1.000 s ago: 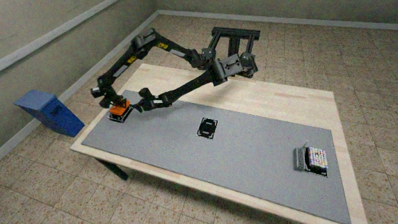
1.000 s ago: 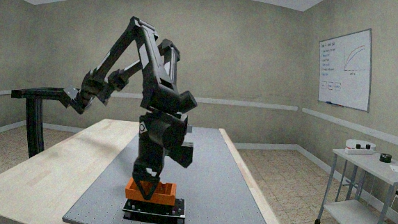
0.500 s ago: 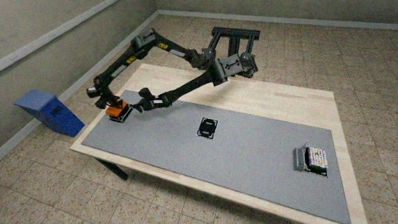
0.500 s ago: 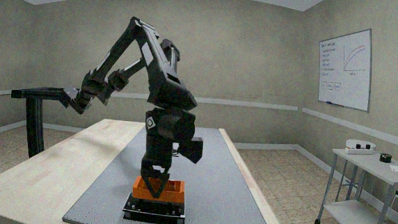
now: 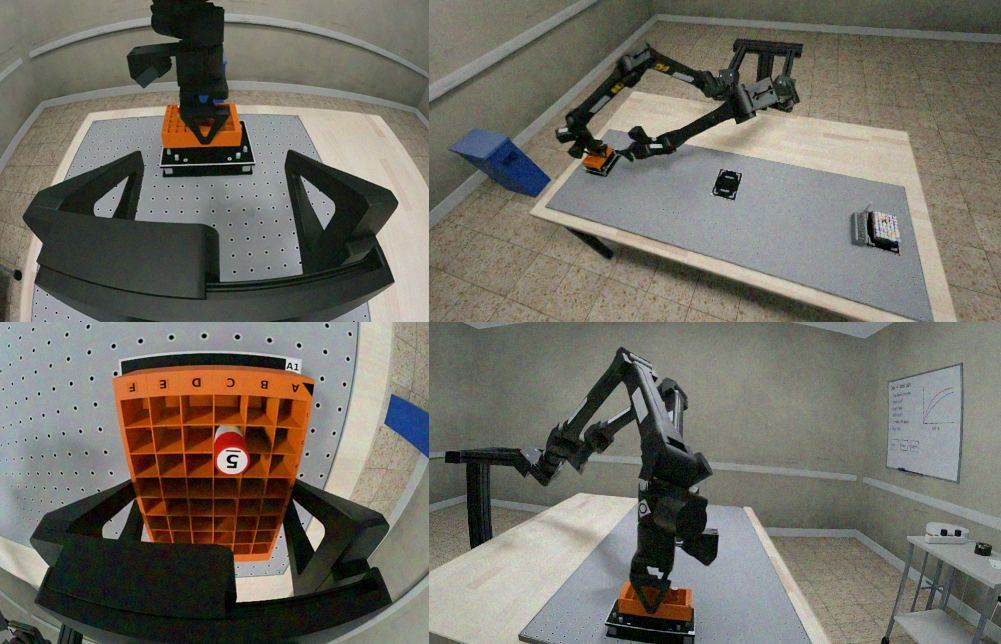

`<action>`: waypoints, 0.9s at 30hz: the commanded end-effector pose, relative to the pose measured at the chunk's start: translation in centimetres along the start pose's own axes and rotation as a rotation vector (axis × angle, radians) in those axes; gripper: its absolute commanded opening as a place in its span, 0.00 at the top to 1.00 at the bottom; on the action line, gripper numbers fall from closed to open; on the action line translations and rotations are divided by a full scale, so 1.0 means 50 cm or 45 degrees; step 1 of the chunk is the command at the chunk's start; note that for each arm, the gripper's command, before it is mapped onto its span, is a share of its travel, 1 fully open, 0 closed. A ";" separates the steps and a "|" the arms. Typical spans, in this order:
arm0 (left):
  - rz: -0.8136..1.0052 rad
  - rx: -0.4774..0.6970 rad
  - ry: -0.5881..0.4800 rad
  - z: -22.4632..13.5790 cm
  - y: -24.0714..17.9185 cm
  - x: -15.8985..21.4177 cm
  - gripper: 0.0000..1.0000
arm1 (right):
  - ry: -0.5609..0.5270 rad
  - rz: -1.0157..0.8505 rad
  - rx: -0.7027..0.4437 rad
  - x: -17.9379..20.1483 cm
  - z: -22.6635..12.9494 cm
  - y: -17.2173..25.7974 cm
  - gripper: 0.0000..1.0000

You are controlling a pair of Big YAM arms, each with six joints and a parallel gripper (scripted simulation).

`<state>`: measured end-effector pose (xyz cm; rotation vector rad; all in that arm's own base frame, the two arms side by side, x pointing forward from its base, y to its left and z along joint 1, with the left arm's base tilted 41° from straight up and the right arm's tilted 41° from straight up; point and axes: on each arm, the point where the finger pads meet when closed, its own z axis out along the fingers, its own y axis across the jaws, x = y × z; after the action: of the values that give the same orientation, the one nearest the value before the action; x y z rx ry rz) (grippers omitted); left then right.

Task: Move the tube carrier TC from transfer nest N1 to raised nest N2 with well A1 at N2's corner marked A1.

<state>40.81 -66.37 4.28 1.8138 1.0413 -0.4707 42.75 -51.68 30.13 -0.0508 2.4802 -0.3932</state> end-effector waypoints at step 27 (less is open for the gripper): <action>0.066 -0.018 -0.074 0.020 0.020 -0.089 0.00 | -0.022 -0.008 0.037 -0.001 0.006 -0.018 0.16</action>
<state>40.81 -66.37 4.28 1.8138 1.0413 -0.4707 42.60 -51.52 28.66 -0.0450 2.4911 -0.3807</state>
